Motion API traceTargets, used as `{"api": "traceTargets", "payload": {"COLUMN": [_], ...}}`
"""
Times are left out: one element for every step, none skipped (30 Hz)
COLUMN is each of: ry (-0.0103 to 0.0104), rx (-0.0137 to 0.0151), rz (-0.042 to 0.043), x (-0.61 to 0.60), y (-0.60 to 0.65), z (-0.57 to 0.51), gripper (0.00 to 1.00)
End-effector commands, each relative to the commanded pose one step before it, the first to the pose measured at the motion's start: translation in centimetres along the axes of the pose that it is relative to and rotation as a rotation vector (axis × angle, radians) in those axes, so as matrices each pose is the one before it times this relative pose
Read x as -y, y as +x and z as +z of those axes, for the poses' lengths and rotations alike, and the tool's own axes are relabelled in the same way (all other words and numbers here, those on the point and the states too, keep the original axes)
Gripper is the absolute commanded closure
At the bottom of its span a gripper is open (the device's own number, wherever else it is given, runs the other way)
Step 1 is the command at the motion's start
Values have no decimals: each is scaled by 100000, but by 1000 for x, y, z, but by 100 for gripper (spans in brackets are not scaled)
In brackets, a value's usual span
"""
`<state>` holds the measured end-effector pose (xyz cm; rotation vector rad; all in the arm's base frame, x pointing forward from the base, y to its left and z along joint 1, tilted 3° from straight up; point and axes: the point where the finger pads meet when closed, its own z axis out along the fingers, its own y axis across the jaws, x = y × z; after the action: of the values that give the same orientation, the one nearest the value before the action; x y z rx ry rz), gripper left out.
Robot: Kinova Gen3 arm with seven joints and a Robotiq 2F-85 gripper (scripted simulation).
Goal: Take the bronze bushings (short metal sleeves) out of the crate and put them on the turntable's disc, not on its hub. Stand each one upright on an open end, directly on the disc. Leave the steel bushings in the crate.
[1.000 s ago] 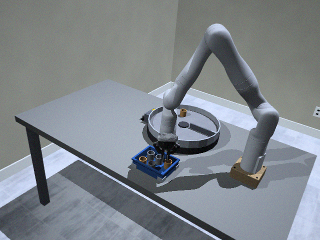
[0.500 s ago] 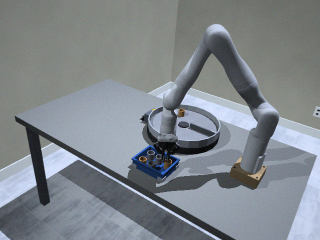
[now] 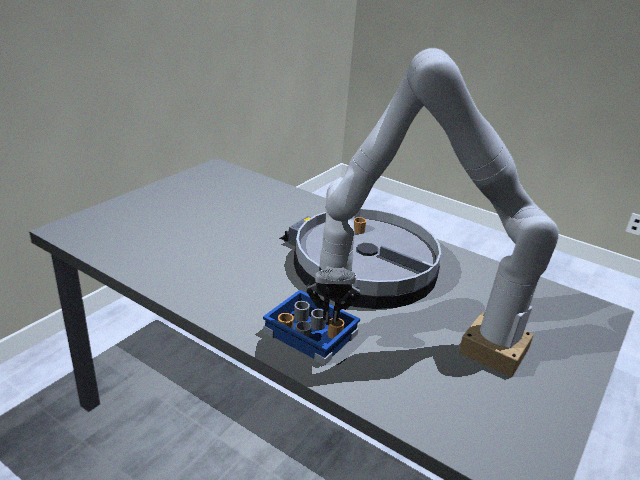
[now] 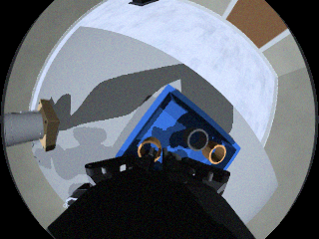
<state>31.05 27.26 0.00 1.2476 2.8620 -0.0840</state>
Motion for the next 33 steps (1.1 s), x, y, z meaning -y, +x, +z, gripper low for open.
{"api": "traceTargets", "payload": {"ry": [-173, 0, 0, 0, 0, 0, 0, 0, 0, 0, 0, 0, 0, 0, 0, 0, 0, 0, 0, 0, 0, 0, 0, 0, 0, 0, 0, 0, 0, 0, 0, 0, 0], "rx": [-14, 0, 0, 0, 0, 0, 0, 0, 0, 0, 0, 0, 0, 0, 0, 0, 0, 0, 0, 0, 0, 0, 0, 0, 0, 0, 0, 0, 0, 0, 0, 0, 0], "rz": [1, 0, 0, 0, 0, 0, 0, 0, 0, 0, 0, 0, 0, 0, 0, 0, 0, 0, 0, 0, 0, 0, 0, 0, 0, 0, 0, 0, 0, 0, 0, 0, 0], "x": [-56, 0, 0, 0, 0, 0, 0, 0, 0, 0, 0, 0, 0, 0, 0, 0, 0, 0, 0, 0, 0, -1, 0, 0, 0, 0, -1, 0, 0, 0, 0, 0, 0], "y": [3, 0, 0, 0, 0, 0, 0, 0, 0, 0, 0, 0, 0, 0, 0, 0, 0, 0, 0, 0, 0, 0, 0, 0, 0, 0, 0, 0, 0, 0, 0, 0, 0], "z": [-64, 0, 0, 0, 0, 1, 0, 0, 9, 23, 41, 62, 83, 105, 125, 143, 158, 169, 177, 180, 178, 172, 161, 0, 0, 146, 129, 109, 86, 64, 43, 24, 10], "gripper": [88, 88, 88, 88, 88, 88, 88, 88, 88, 88, 88, 88, 88, 88, 88, 88, 88, 88, 88, 88, 88, 88, 88, 88, 88, 88, 88, 88, 88, 88, 88, 88, 88]}}
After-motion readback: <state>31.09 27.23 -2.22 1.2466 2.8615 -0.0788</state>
